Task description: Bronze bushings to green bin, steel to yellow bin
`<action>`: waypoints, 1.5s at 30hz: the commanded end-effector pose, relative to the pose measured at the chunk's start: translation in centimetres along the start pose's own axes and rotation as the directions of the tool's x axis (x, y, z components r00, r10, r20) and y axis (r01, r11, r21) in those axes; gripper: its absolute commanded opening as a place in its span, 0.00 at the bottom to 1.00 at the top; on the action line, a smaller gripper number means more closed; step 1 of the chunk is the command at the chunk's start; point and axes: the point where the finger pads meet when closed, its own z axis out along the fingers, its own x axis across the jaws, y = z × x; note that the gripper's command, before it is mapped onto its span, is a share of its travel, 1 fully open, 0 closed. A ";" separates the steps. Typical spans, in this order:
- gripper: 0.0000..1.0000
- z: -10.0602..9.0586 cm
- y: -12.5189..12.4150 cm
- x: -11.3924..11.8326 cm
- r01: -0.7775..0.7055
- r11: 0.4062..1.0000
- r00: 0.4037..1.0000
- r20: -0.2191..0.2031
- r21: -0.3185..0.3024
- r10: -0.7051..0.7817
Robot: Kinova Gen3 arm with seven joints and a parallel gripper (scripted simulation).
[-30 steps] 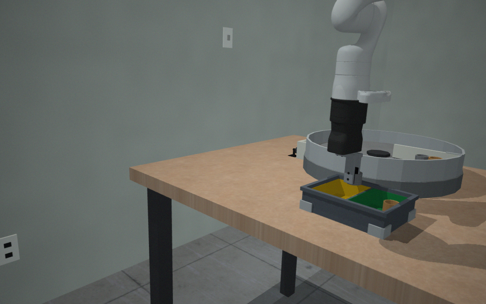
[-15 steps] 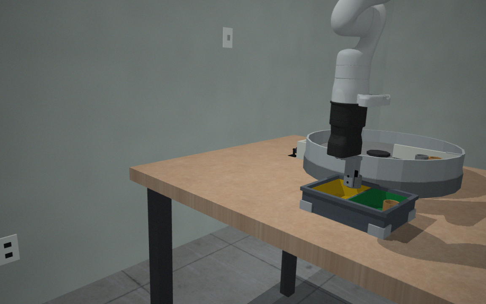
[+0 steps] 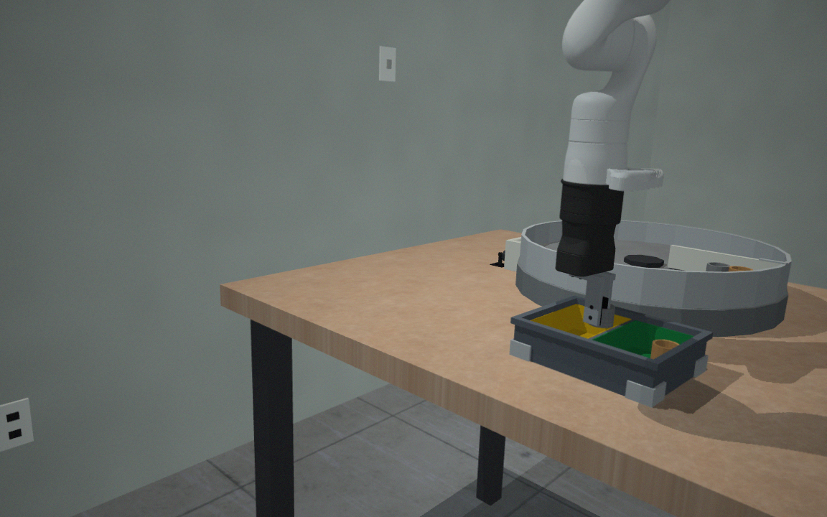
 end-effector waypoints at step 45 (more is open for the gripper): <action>0.00 2.4 0.0 0.0 -0.001 1.000 1.000 0.000 0.002 0.001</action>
